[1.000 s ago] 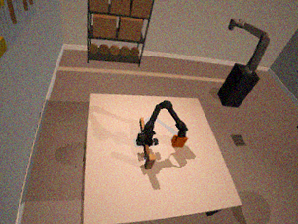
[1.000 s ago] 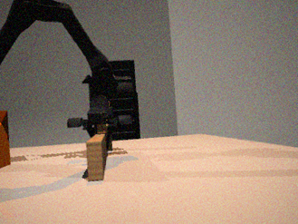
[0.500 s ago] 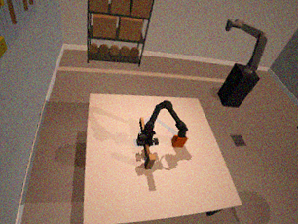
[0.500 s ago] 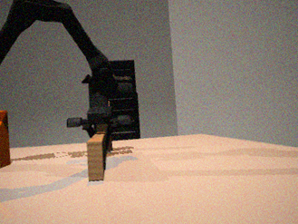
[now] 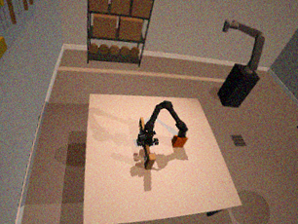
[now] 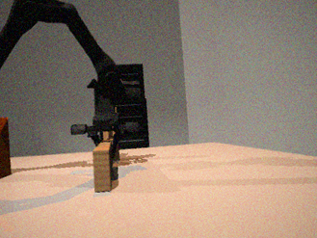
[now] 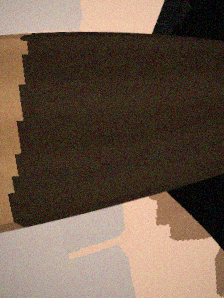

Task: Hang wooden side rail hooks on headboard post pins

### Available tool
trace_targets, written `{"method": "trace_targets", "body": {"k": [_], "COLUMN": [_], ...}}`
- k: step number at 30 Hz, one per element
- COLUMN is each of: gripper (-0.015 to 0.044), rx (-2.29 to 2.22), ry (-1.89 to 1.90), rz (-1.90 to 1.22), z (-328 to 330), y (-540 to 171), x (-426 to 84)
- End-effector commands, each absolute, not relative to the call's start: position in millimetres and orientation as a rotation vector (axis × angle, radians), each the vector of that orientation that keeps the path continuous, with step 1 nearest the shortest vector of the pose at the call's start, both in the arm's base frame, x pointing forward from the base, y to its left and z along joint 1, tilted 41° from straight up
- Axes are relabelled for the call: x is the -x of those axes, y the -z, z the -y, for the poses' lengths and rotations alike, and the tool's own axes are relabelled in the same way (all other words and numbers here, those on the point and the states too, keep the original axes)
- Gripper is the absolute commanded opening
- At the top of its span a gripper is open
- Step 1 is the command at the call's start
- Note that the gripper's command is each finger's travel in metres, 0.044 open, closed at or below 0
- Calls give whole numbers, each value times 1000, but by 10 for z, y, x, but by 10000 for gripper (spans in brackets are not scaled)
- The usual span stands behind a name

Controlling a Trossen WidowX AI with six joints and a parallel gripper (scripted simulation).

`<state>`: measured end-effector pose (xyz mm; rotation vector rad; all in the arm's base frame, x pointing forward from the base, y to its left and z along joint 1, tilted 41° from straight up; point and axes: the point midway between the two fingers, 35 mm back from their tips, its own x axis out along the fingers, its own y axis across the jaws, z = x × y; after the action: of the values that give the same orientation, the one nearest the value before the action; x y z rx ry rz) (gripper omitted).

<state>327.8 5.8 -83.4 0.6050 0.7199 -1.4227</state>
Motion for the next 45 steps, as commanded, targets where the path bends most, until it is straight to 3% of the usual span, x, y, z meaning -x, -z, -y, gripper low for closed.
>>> {"method": "trace_targets", "body": {"k": [1,45], "gripper": [0,0], "rx": [-611,-612], "ry": [1406,1406], "rz": [-715,-715], "z": [-112,-160], "y": [788,733], "x": [-3310,-3309]}}
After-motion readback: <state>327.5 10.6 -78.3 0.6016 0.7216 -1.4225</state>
